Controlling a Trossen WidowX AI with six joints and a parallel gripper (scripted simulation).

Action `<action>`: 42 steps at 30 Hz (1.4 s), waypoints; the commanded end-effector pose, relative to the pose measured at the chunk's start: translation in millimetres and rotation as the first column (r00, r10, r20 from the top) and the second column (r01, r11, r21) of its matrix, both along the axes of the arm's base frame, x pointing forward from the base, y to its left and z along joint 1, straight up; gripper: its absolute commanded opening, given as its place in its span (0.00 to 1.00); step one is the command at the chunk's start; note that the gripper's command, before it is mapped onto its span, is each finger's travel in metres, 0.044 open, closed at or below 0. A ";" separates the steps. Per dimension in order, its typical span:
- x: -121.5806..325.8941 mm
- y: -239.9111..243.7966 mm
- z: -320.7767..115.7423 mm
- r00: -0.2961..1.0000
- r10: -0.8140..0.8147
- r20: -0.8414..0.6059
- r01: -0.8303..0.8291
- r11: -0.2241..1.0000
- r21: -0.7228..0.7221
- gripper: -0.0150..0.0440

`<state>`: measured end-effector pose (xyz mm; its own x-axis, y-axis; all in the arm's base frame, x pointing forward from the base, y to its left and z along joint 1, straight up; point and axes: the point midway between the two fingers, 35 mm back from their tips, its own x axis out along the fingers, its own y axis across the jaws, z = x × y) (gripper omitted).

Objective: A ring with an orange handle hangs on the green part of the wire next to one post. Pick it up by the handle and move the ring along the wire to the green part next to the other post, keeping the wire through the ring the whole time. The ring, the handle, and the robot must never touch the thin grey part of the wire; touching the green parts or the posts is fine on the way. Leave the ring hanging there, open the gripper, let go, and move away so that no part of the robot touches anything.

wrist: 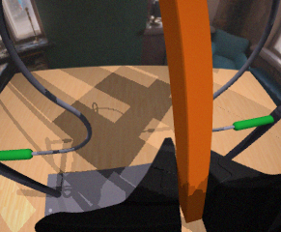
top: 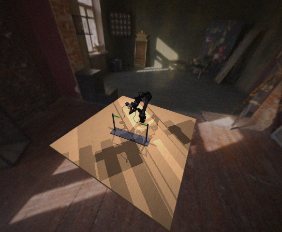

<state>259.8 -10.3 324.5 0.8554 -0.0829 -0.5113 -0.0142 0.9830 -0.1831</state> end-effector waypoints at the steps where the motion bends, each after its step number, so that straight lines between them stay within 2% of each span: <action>1: -1.4 -2.5 1.3 1.000 0.000 0.015 0.001 0.998 -0.062 0.00; 21: -0.2 -12.3 4.4 0.999 0.006 0.052 0.011 0.945 -0.327 0.00; 42: 0.8 -21.4 10.5 0.996 0.025 0.086 0.030 0.815 -0.579 0.00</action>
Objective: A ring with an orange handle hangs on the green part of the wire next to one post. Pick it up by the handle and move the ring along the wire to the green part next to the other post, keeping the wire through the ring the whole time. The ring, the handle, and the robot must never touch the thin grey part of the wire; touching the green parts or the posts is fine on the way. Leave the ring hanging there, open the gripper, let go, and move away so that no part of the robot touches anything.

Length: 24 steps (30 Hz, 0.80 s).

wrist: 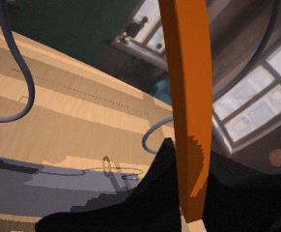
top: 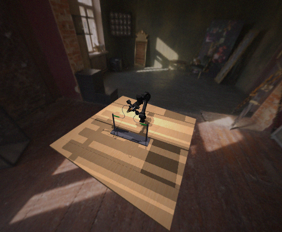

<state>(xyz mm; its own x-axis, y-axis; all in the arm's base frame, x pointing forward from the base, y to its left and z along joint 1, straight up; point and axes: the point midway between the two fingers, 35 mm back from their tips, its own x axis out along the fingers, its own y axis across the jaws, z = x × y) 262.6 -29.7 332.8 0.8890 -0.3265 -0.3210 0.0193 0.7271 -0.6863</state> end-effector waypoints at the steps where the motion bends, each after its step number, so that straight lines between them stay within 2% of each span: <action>1: -1.9 -2.3 2.6 1.000 -0.002 0.015 0.003 0.998 -0.060 0.00; 24: -1.2 -9.6 12.0 0.998 0.008 0.054 0.013 0.931 -0.364 0.00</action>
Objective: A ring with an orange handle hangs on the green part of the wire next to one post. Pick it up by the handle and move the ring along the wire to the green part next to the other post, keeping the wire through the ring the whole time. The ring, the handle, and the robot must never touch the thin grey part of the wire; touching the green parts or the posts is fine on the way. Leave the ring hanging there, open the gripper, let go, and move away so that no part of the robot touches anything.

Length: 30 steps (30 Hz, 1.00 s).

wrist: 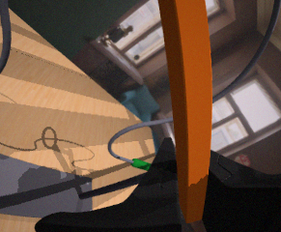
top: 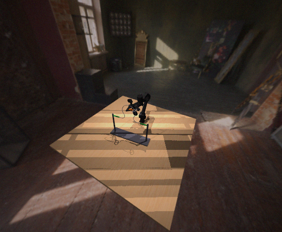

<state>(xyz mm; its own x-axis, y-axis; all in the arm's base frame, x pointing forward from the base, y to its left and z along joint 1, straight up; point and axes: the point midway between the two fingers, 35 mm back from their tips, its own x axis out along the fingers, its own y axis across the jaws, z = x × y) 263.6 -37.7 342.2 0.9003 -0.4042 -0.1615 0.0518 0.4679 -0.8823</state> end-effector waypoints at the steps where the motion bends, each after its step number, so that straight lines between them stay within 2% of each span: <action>1: -2.2 -2.0 3.0 1.000 -0.003 0.015 0.004 0.998 -0.059 0.00; 30: -1.9 -6.3 17.4 0.998 0.009 0.062 0.019 0.898 -0.439 0.00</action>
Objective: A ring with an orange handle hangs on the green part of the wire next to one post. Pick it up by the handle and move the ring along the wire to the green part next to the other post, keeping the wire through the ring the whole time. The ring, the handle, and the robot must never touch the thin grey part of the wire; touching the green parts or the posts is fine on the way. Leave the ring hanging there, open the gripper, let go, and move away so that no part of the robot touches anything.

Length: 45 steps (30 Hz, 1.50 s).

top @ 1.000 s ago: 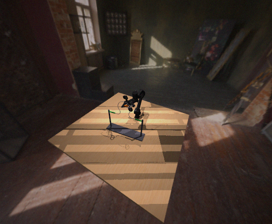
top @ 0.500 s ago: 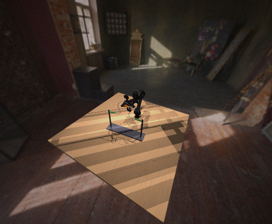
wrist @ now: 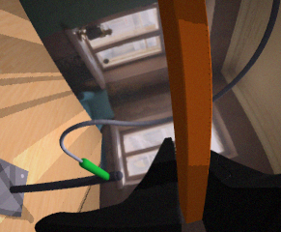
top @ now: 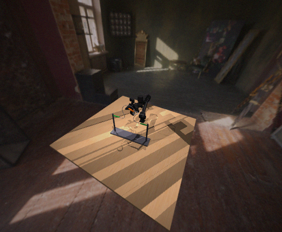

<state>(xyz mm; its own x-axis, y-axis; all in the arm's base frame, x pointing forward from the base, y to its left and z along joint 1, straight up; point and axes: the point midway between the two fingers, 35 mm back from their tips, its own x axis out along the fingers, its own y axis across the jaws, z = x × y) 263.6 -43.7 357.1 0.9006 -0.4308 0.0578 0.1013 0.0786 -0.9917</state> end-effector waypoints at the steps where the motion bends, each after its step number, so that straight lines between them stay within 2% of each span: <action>1: -2.0 -0.3 3.1 1.000 0.002 0.014 -0.001 0.998 -0.059 0.00; 29: -2.3 1.3 17.1 0.998 0.010 0.058 0.015 0.906 -0.424 0.00; 45: -2.3 1.0 18.2 0.997 0.018 0.074 0.026 0.832 -0.554 0.00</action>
